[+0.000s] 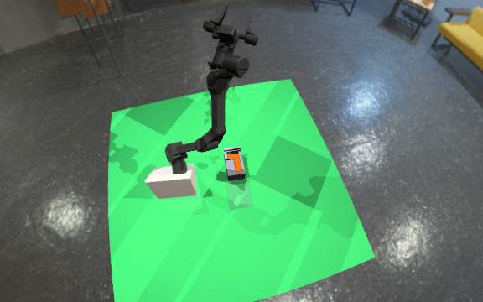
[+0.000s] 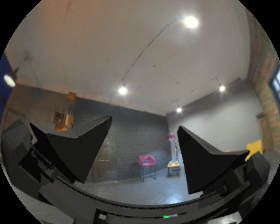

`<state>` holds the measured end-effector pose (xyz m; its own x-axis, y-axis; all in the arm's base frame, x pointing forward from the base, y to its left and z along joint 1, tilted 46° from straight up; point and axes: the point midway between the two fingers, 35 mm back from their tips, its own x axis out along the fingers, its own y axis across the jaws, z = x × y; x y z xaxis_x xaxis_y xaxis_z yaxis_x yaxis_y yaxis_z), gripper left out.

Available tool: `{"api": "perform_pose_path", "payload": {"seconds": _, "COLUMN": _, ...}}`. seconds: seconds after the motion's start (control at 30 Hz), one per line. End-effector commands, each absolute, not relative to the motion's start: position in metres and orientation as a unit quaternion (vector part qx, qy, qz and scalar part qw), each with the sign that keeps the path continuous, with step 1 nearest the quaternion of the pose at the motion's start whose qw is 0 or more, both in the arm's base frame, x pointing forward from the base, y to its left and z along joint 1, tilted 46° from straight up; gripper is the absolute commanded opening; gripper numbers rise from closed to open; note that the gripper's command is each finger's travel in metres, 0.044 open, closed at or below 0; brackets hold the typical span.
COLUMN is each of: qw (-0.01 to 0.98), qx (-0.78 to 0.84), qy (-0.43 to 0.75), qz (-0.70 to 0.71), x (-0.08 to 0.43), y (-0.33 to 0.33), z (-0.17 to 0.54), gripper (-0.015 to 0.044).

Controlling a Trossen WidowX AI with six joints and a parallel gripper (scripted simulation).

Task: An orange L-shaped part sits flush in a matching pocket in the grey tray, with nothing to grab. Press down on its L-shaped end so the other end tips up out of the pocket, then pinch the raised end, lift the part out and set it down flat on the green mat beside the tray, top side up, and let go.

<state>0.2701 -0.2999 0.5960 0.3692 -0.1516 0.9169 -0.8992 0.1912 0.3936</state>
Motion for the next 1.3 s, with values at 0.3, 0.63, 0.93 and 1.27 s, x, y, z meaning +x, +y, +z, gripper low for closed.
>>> {"api": "perform_pose_path", "payload": {"seconds": 0.3, "qw": 0.623, "qx": 0.441, "qy": -0.537, "qz": 0.358, "x": 0.161, "y": -0.255, "z": 0.646, "gripper": 0.018}}
{"api": "perform_pose_path", "payload": {"seconds": 0.63, "qw": 0.653, "qx": 0.345, "qy": -0.542, "qz": 0.4, "x": 0.096, "y": -0.184, "z": 0.668, "gripper": 0.018}}
{"api": "perform_pose_path", "payload": {"seconds": 0.93, "qw": 0.7, "qx": 0.197, "qy": -0.515, "qz": 0.454, "x": 0.03, "y": -0.065, "z": 0.672, "gripper": 0.018}}
{"api": "perform_pose_path", "payload": {"seconds": 1.27, "qw": 0.751, "qx": -0.034, "qy": -0.426, "qz": 0.503, "x": 0.018, "y": 0.107, "z": 0.622, "gripper": 0.018}}
